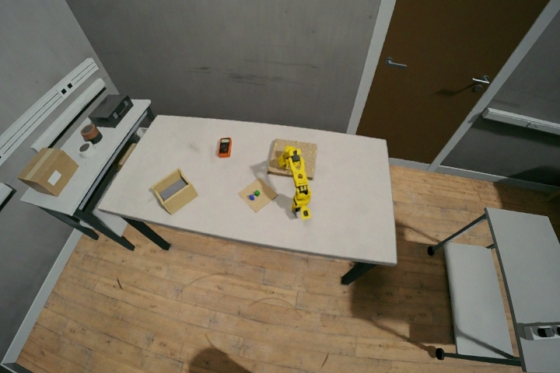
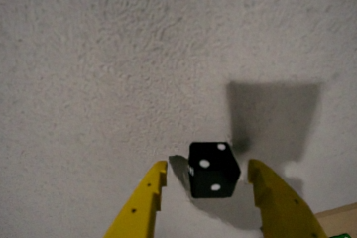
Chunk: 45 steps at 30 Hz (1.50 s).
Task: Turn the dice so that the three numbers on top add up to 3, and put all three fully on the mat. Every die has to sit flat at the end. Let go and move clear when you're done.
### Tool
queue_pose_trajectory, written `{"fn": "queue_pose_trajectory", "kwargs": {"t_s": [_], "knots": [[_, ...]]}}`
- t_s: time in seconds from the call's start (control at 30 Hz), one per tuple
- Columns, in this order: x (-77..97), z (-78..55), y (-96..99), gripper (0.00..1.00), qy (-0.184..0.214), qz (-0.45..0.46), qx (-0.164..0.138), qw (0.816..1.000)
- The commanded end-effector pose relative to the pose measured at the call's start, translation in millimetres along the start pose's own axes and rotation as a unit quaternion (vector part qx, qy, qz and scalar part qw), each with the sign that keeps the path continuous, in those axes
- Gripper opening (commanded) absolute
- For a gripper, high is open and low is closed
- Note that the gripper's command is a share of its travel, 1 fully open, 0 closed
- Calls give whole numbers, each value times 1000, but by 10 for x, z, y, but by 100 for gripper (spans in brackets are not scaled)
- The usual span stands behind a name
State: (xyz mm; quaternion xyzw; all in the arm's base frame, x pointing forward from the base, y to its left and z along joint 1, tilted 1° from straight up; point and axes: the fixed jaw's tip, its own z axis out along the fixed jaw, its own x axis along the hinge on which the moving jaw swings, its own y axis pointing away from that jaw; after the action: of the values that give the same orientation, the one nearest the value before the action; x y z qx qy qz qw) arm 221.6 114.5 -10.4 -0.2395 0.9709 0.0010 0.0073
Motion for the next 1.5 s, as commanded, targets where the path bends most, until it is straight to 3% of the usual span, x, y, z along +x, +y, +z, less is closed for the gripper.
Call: {"fn": "queue_pose_trajectory", "kwargs": {"t_s": [0.0, 0.53, 1.27, 1.47], "knots": [[49, 64, -3, 24, 14, -5, -1, 1000], [49, 64, -67, 13, 14, -5, -1, 1000], [49, 64, -90, 9, 14, -5, -1, 1000], [49, 64, -90, 3, 14, -5, -1, 1000]]}}
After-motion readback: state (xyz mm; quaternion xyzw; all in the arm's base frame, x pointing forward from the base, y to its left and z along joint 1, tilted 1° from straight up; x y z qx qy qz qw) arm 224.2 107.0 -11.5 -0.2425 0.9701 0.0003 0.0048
